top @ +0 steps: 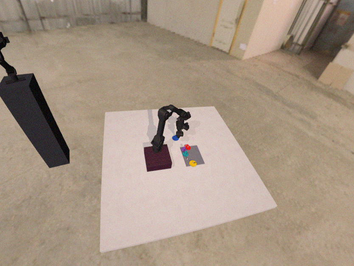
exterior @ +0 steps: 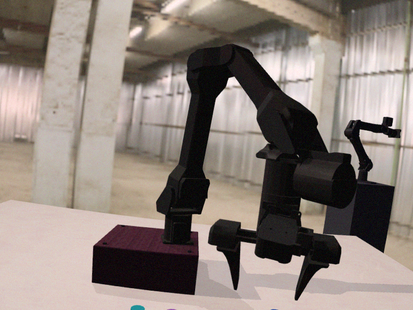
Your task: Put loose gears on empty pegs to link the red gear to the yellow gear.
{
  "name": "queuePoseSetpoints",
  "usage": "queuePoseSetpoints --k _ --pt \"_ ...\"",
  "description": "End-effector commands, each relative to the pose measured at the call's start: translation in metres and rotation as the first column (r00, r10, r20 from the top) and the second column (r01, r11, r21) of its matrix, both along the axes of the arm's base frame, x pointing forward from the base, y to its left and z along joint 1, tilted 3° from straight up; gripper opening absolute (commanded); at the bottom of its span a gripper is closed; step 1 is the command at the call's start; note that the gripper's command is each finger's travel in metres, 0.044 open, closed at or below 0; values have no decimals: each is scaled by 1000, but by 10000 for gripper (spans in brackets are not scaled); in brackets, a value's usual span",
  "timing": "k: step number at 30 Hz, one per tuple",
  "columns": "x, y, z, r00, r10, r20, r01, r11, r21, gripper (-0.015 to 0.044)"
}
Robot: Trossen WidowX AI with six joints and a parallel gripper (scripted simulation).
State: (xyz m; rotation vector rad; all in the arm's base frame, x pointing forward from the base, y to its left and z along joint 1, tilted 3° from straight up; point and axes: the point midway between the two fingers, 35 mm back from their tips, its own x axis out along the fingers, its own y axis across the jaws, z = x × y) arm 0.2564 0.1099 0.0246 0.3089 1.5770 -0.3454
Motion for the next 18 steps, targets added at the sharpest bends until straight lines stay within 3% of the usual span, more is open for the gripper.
queuePoseSetpoints --k 1,18 --pt "-7 26 2 981 -193 0 193 981 5 440" --pt "-8 26 -22 981 -193 0 193 981 5 440"
